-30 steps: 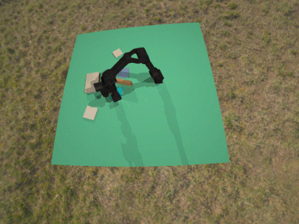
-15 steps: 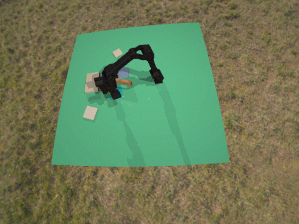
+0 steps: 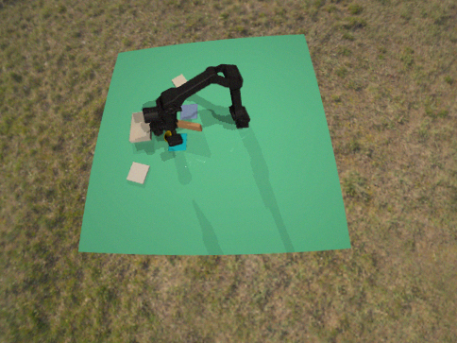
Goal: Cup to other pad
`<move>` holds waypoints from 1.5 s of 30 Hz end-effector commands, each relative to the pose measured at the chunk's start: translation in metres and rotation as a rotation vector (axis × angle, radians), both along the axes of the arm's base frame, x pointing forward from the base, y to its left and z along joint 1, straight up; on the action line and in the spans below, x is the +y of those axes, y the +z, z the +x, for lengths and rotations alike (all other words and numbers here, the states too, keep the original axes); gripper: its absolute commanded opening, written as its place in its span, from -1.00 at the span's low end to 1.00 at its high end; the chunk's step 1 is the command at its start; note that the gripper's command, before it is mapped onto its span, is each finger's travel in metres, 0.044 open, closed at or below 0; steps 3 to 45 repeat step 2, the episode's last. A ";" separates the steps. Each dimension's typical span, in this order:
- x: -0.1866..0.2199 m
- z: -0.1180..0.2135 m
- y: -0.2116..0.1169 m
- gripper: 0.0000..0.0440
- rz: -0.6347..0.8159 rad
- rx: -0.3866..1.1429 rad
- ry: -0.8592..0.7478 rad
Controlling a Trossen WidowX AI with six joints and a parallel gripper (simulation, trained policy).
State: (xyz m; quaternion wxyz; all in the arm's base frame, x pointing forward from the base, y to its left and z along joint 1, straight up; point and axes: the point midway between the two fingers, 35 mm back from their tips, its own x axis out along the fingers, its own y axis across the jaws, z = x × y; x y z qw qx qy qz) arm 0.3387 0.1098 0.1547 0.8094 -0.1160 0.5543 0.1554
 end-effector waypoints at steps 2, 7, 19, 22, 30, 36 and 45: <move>-0.003 0.002 0.015 1.00 0.020 -0.026 -0.018; -0.003 0.002 0.015 1.00 0.020 -0.026 -0.018; -0.003 0.002 0.015 1.00 0.020 -0.026 -0.018; -0.003 0.002 0.015 1.00 0.020 -0.026 -0.018; -0.003 0.002 0.015 1.00 0.020 -0.026 -0.018; -0.003 0.002 0.015 1.00 0.020 -0.026 -0.018; -0.003 0.002 0.015 1.00 0.020 -0.026 -0.018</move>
